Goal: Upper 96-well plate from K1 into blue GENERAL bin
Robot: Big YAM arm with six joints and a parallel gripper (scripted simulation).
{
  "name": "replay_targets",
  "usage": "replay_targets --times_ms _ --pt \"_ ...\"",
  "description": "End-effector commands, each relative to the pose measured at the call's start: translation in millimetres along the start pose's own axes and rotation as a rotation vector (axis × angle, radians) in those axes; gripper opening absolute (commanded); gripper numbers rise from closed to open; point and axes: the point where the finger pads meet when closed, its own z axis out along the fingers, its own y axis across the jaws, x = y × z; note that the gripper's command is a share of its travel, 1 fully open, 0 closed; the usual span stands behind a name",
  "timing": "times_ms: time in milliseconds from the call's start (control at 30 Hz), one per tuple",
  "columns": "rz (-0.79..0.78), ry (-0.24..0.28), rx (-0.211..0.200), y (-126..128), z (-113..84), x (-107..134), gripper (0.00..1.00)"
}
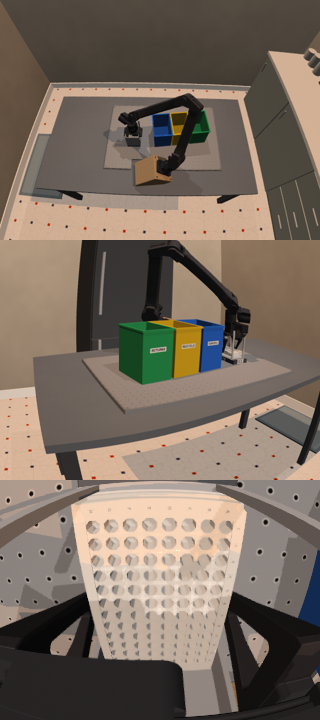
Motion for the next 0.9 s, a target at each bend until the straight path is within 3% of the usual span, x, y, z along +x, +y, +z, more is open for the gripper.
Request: replay_targets --times_ms 0,67,100,133,867 --pt "0.009 -0.018 -0.018 6.8 -7.0 -9.8 0.0" --pt "0.009 -0.018 -0.018 6.8 -7.0 -9.8 0.0" --pt "0.008 -0.041 -0.036 12.7 -22.2 -18.8 0.0" --pt "0.016 -0.042 -0.037 13.5 -24.6 -18.2 0.0" --pt "0.023 -0.042 -0.041 13.7 -56.4 -17.7 0.0"
